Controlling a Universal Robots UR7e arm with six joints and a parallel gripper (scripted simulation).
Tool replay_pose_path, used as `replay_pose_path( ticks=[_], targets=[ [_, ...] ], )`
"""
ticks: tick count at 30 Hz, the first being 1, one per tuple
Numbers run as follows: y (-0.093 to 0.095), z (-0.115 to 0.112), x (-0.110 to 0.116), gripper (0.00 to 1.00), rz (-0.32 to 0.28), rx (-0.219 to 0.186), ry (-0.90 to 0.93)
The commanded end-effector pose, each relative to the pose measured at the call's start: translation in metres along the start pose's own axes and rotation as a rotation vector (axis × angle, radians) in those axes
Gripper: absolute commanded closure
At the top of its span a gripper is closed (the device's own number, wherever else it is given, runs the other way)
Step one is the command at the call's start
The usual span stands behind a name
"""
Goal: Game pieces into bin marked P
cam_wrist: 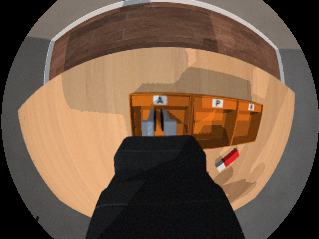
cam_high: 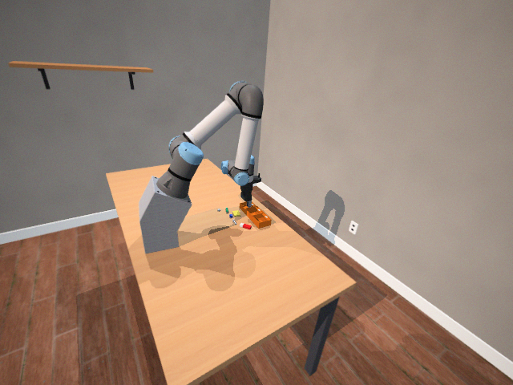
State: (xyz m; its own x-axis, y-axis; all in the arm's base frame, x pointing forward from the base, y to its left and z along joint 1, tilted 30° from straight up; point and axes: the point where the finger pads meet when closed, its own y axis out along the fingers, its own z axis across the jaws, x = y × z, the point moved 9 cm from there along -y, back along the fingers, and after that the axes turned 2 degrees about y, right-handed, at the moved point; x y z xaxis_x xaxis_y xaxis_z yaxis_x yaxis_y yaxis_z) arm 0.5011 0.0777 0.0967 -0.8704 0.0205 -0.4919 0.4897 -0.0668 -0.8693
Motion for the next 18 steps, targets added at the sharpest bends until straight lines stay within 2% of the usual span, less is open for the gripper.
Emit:
replay_pose_path(
  ticks=[1,14,18],
  targets=[
    [-0.0004,-0.0001,-0.0003,0.69,0.001,0.0,0.0],
    [-0.0004,-0.0001,-0.0003,0.69,0.001,0.0,0.0],
    [-0.0058,-0.0001,-0.0003,0.69,0.001,0.0,0.0]
  ],
)
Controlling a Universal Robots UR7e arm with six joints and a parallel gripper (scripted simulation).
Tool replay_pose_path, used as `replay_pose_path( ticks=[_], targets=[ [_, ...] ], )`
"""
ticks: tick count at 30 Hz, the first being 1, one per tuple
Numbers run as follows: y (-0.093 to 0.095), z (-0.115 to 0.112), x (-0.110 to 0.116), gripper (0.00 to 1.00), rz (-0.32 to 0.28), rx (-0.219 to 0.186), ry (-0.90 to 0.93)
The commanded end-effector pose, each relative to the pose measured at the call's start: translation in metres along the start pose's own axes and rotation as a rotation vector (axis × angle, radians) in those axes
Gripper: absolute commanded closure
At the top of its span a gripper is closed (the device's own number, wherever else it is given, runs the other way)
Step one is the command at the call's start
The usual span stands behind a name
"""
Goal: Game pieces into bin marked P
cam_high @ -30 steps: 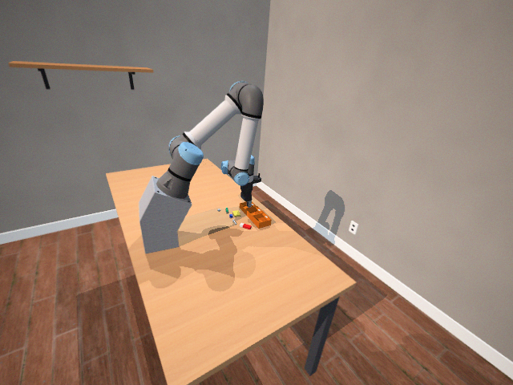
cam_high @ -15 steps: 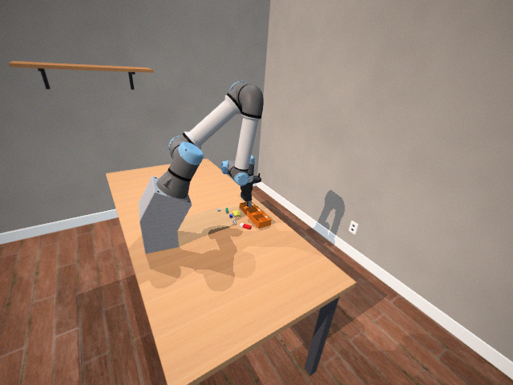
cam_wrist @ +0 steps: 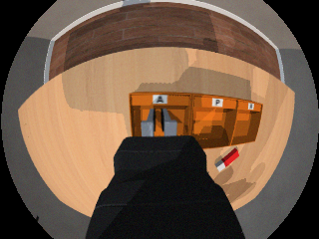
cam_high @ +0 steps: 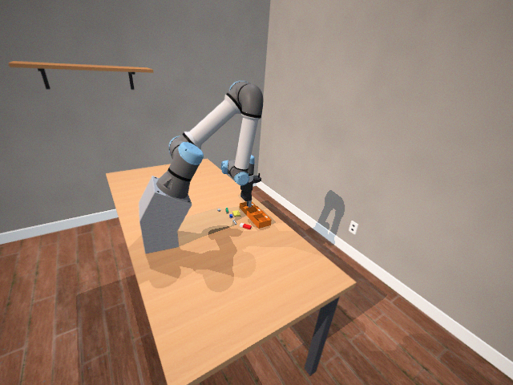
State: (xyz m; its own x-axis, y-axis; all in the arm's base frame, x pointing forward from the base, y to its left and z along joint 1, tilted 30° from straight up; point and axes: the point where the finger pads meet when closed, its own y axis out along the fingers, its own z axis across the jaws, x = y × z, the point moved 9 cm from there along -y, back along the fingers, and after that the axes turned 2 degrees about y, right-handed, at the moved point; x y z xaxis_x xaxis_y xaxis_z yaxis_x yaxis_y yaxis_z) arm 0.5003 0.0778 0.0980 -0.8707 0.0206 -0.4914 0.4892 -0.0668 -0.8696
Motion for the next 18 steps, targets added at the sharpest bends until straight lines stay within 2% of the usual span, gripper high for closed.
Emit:
replay_pose_path(
  ticks=[1,18],
  targets=[
    [-0.006,0.0,0.0,0.69,0.002,0.0,0.0],
    [-0.026,0.0,0.0,0.69,0.002,0.0,0.0]
  ],
)
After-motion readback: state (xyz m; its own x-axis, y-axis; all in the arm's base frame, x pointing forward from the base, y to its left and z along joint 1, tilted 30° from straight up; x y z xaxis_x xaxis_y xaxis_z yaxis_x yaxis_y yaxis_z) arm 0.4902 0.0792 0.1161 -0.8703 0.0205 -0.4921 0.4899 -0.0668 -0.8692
